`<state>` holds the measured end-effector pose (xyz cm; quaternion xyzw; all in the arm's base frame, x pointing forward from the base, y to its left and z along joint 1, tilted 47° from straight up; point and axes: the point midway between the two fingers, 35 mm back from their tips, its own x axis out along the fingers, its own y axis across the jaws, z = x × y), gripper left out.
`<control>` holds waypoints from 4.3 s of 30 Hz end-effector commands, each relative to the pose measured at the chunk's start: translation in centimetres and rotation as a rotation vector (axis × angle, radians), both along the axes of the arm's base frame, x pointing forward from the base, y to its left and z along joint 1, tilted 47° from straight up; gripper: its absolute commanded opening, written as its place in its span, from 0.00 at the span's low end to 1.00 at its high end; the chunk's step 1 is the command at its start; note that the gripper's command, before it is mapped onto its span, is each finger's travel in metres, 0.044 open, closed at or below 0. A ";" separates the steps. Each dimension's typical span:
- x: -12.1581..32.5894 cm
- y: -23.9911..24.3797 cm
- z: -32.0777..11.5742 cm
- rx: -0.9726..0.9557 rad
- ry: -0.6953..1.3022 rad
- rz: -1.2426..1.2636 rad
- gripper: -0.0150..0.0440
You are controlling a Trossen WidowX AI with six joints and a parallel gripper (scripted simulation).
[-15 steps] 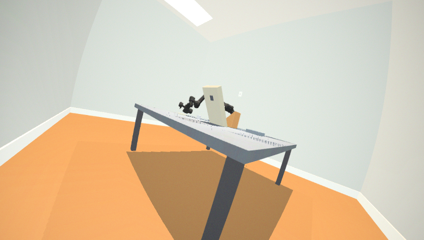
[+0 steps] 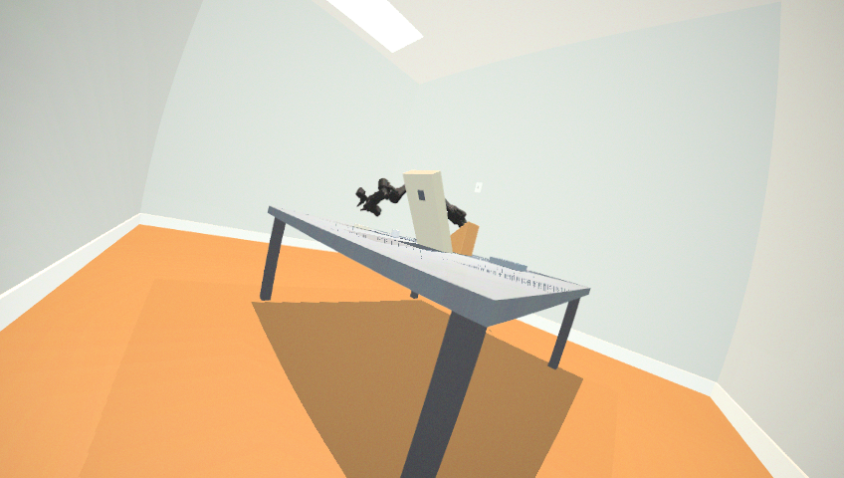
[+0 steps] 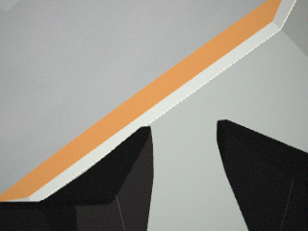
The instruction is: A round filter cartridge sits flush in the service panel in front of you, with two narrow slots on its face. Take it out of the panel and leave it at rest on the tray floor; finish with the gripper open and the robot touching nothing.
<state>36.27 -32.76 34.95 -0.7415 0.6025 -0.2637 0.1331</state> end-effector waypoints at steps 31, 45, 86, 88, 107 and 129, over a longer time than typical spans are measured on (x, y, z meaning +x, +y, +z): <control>3.7 42.0 -8.5 0.333 0.217 0.985 0.45; -7.2 44.0 -20.8 0.251 0.664 0.928 0.45; -4.8 41.7 -23.4 0.194 0.744 0.912 0.45; -4.5 41.5 -23.5 0.192 0.743 0.912 0.45; -3.9 41.1 -23.7 0.186 0.740 0.913 0.45; -3.7 41.0 -23.7 0.186 0.740 0.913 0.45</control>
